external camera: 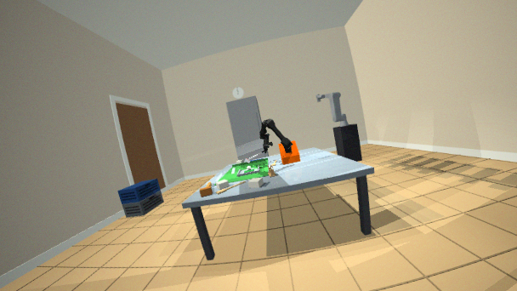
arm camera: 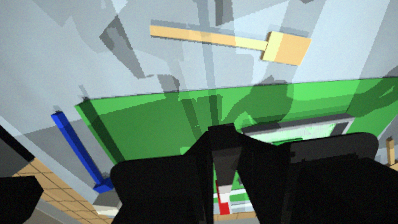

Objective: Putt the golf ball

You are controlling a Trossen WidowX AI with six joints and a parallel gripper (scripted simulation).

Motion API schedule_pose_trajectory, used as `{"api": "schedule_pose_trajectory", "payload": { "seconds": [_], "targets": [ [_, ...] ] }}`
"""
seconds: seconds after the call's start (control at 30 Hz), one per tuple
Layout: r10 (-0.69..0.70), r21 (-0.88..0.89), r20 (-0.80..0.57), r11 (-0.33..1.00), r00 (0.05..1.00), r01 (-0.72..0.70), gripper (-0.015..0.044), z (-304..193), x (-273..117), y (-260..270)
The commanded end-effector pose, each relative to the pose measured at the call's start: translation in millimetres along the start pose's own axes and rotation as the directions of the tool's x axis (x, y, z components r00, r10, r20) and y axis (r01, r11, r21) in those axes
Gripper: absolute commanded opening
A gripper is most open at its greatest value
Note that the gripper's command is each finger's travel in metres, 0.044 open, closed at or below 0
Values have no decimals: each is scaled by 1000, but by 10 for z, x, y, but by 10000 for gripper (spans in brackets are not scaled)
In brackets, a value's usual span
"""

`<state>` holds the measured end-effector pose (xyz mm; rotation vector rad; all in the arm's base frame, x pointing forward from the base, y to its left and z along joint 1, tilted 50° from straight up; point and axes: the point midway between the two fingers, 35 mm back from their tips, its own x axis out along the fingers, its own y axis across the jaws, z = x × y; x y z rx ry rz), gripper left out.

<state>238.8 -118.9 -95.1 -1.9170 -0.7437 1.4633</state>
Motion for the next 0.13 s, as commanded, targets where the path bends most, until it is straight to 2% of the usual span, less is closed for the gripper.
{"api": "schedule_pose_trajectory", "payload": {
  "seconds": [0.0,0.1],
  "targets": [
    [1,3,-3,1000,1000,-1,0,-2,-1,5],
    [1,3,-3,1000,1000,-1,0,-2,-1,5]
  ]
}}
